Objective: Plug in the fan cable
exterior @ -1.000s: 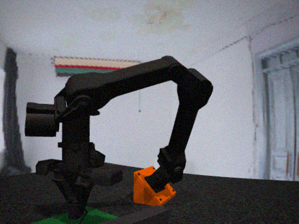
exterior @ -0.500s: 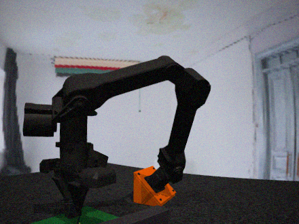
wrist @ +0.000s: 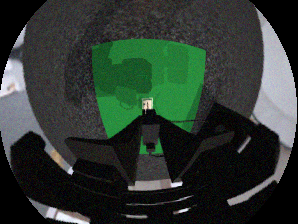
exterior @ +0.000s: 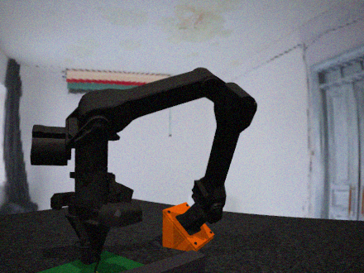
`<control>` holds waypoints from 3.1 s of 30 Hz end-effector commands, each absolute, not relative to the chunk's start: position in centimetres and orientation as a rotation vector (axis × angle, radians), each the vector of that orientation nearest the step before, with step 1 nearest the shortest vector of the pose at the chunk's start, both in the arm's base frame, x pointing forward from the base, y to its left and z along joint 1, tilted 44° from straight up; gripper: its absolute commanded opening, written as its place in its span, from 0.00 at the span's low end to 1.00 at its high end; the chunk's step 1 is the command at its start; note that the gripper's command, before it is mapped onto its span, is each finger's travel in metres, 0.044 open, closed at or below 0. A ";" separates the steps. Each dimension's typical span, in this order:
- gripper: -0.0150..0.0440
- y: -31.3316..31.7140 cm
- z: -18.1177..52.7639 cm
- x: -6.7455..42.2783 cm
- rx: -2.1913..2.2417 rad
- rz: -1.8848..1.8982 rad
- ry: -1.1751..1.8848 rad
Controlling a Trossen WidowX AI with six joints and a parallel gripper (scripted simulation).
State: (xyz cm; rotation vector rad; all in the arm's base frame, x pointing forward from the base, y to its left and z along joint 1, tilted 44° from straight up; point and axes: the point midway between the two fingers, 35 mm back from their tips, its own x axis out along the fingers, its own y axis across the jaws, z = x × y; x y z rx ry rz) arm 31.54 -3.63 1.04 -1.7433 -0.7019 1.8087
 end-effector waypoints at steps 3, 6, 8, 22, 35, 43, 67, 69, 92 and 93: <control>0.25 -3.6 0.9 31.5 -1.746 1.809 -0.696; 0.25 -2.4 -0.3 31.4 -1.747 1.808 -0.699; 0.25 -2.2 -0.5 31.4 -1.747 1.808 -0.700; 0.25 -2.2 -0.5 31.5 -1.747 1.808 -0.699; 0.25 -2.1 -0.5 31.5 -1.747 1.808 -0.700; 0.25 -1.9 -0.7 31.5 -1.747 1.808 -0.700; 0.25 -1.5 -1.2 31.4 -1.747 1.808 -0.700; 0.25 -1.4 -1.3 31.4 -1.747 1.808 -0.700; 0.43 -0.7 -2.0 31.4 -1.748 1.807 -0.704; 0.48 -0.7 -2.0 31.4 -1.748 1.807 -0.704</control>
